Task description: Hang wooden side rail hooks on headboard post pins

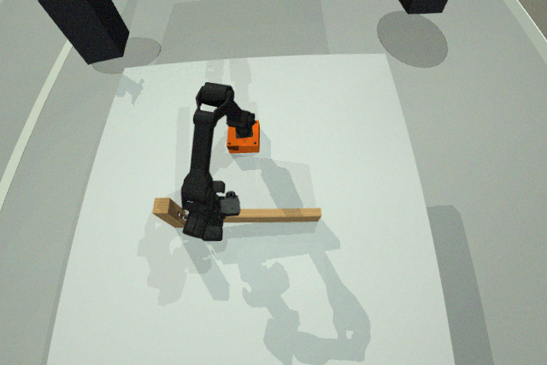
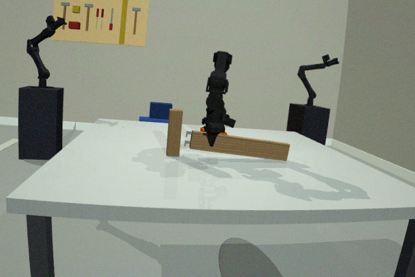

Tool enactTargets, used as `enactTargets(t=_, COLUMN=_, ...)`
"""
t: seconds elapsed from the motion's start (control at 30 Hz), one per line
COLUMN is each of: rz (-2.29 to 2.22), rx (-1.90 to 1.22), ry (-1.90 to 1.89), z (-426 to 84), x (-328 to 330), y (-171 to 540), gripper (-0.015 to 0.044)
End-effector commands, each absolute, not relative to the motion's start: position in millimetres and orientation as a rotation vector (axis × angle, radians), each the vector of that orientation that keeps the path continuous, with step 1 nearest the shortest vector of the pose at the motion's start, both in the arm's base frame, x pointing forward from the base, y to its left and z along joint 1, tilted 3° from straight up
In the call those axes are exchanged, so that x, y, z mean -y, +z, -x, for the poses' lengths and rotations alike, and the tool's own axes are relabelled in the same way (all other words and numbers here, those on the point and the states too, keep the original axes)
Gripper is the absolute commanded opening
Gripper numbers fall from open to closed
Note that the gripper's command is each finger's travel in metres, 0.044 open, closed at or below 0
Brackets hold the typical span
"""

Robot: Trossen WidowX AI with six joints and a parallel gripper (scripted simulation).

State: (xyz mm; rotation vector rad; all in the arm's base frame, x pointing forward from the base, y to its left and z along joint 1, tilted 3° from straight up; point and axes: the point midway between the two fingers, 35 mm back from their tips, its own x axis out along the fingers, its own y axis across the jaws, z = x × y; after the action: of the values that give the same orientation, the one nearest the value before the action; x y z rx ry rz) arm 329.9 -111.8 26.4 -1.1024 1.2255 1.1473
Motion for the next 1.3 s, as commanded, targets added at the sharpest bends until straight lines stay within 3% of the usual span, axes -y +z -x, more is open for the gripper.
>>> enactTargets(t=0.0, rz=1.106, rx=-1.225, ry=1.144, z=-330.6, x=113.6, y=27.4, gripper=0.0)
enactTargets(t=1.27, rz=1.107, rx=-1.225, ry=1.144, z=-329.4, x=117.5, y=28.2, gripper=0.0)
